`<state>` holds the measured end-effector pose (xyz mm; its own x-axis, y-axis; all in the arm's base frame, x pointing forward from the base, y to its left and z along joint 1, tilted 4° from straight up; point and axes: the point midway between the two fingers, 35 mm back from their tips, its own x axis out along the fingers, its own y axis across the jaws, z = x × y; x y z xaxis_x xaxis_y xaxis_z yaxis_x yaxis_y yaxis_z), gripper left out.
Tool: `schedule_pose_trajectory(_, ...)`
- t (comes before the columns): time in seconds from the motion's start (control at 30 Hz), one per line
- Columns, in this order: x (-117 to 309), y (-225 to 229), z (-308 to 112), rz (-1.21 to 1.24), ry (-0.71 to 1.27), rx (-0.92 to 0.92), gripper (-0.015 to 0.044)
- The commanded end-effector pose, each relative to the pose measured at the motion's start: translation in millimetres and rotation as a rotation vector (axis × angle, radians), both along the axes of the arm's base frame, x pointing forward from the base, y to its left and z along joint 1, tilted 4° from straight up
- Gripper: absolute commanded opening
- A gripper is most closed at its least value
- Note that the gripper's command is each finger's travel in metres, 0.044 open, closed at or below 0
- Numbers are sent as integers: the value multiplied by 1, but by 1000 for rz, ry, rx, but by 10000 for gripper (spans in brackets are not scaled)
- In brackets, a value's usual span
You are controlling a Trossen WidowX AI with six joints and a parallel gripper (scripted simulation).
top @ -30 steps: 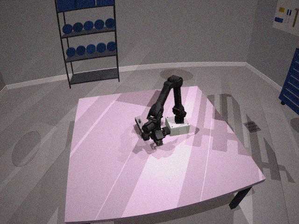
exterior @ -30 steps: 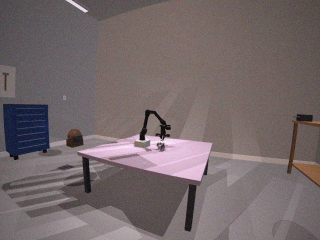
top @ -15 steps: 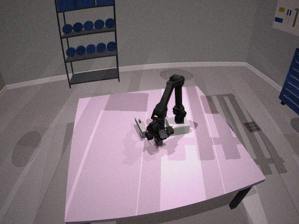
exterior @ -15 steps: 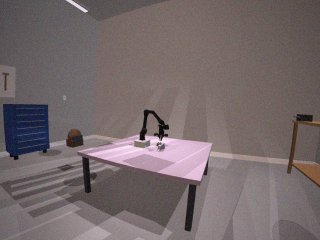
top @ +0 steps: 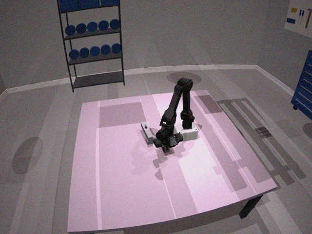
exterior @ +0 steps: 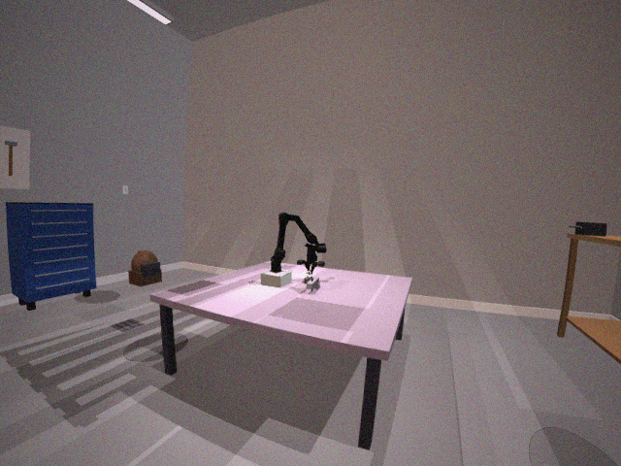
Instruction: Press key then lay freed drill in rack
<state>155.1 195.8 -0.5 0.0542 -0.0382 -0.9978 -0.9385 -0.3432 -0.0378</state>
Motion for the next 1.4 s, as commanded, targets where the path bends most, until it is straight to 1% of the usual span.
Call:
schedule_pose_trajectory(0.0,-1,-1,-8,-5,2,1,0)
schedule_pose_trajectory(1.07,0,-1,-41,-5,2,1,0)
schedule_pose_trajectory(1.37,0,-3,-44,-5,2,0,0)
